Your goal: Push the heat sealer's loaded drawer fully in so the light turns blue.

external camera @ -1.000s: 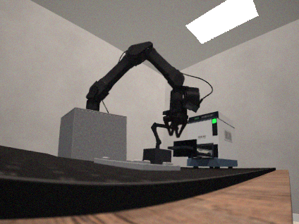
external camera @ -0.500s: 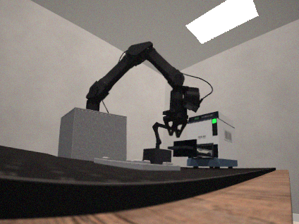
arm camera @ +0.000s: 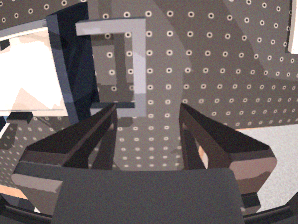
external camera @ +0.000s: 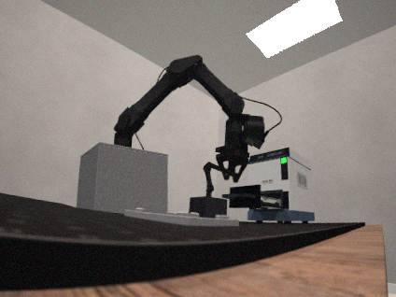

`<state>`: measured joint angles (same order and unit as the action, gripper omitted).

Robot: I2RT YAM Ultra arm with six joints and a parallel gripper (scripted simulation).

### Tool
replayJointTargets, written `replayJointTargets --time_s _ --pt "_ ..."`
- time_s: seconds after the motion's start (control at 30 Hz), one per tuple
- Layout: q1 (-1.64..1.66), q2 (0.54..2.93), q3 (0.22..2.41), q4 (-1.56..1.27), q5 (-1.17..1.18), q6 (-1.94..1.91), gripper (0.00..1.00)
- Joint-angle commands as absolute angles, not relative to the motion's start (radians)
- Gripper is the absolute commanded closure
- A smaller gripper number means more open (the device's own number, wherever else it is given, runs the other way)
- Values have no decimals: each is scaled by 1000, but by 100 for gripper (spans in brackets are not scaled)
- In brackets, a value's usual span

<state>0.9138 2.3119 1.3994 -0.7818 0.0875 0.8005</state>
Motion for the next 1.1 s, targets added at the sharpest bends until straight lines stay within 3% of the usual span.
replayJointTargets --time_s 0.0,1.07 --pt "925 2271 1441 -771 106 810 55" --pt "903 2381 1394 -664 108 788 55"
